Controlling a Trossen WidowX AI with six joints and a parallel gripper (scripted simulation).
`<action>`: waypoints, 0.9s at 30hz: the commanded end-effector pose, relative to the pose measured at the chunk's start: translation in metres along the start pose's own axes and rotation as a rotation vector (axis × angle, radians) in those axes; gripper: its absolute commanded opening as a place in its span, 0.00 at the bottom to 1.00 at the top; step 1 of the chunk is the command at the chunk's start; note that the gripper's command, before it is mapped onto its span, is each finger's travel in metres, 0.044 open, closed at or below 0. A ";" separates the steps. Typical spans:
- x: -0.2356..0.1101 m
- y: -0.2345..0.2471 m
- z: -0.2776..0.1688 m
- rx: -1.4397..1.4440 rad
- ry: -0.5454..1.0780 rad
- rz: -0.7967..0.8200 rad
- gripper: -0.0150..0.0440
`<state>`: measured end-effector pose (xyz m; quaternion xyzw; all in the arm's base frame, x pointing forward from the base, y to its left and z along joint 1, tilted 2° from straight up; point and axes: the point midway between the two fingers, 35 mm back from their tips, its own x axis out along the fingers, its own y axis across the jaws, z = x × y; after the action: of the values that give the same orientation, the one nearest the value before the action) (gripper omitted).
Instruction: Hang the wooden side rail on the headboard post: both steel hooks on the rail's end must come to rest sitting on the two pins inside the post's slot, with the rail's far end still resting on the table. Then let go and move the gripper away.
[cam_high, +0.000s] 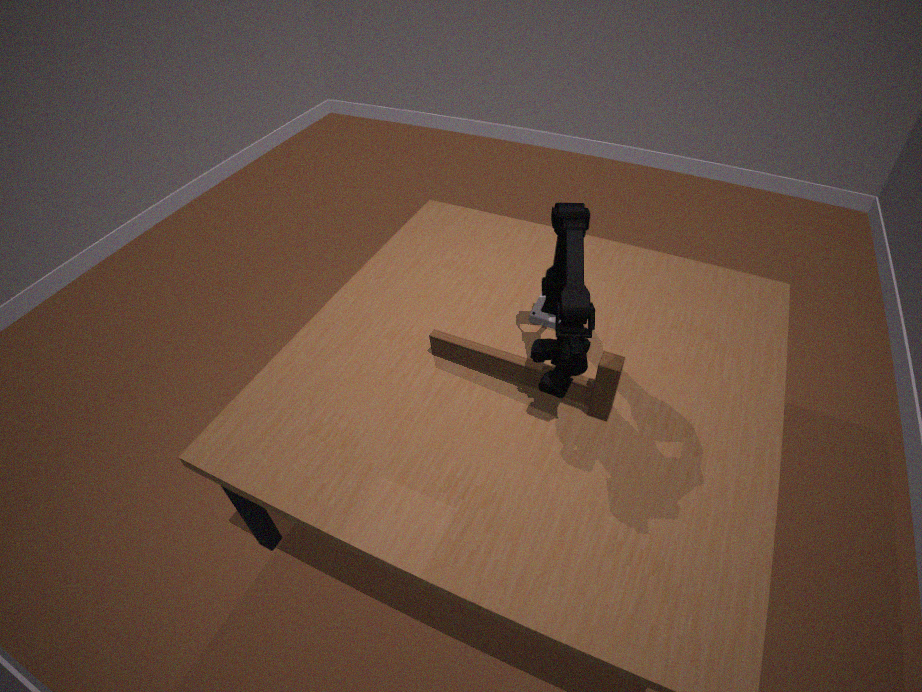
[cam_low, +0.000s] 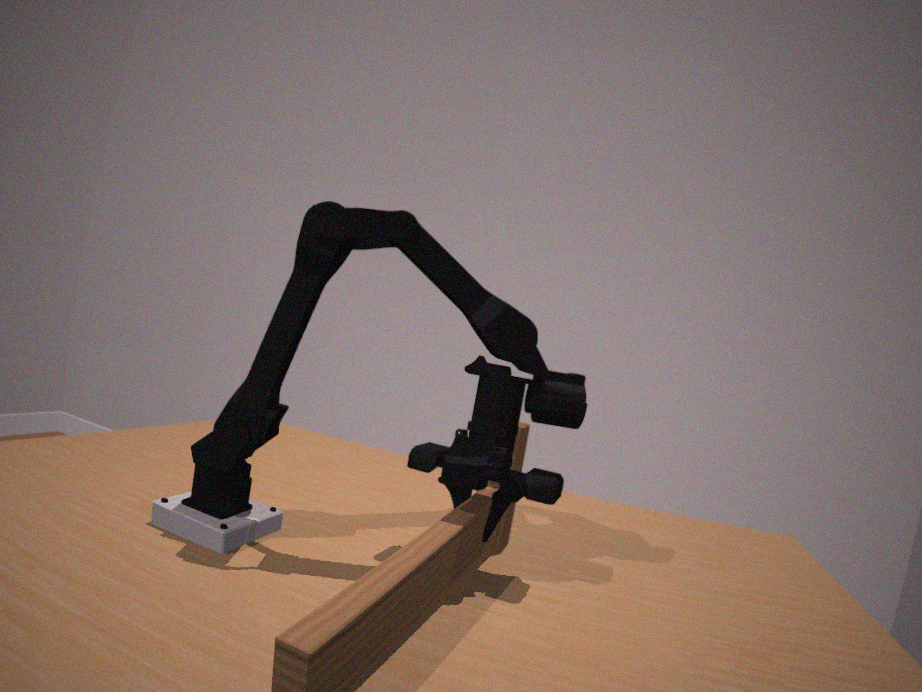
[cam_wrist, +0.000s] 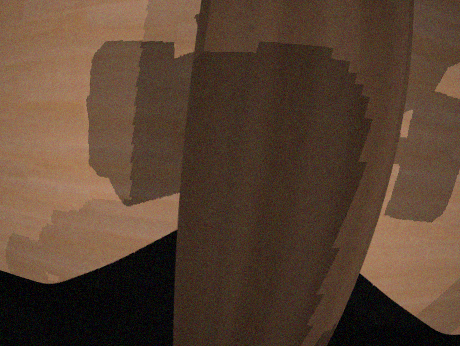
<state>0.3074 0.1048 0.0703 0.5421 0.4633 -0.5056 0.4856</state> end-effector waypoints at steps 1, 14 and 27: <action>0.000 0.001 -0.002 -0.002 0.008 0.004 0.25; 0.002 0.001 -0.002 -0.002 0.008 0.004 0.25; 0.004 0.001 -0.002 -0.002 0.008 0.004 0.25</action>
<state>0.3076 0.1053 0.0658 0.5418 0.4631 -0.5054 0.4863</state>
